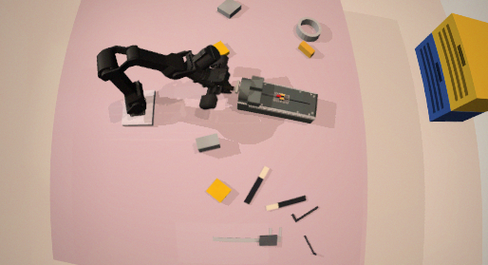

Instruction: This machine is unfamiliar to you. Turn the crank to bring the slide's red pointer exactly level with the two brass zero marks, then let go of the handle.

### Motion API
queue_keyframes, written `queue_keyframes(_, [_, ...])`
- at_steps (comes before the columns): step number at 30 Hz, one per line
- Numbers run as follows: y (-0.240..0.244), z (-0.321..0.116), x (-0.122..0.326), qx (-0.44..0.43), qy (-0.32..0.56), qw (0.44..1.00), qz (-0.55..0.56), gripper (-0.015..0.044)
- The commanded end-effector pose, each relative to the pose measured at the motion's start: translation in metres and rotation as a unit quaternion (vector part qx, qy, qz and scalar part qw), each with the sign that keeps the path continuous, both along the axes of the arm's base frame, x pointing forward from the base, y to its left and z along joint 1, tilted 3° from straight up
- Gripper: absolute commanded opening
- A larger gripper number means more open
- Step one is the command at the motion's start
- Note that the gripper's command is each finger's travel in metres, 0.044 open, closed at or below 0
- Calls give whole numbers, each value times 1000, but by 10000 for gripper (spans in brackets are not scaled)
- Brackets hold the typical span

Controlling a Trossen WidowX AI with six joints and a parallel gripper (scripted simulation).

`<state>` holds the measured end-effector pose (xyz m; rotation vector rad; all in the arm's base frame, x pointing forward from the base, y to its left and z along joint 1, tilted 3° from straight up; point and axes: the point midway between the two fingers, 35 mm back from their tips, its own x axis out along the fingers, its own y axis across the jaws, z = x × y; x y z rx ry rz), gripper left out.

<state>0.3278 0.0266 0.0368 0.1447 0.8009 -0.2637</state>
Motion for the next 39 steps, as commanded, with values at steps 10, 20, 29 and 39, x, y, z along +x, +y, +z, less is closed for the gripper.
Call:
queue_keyframes(10, [10, 4, 3, 7, -3, 1000, 11, 0])
queue_keyframes(20, [13, 6, 4, 7, -3, 1000, 11, 0])
queue_keyframes(29, [15, 8, 4, 8, -3, 1000, 11, 0])
queue_keyframes(39, [17, 11, 5, 8, -3, 1000, 11, 0])
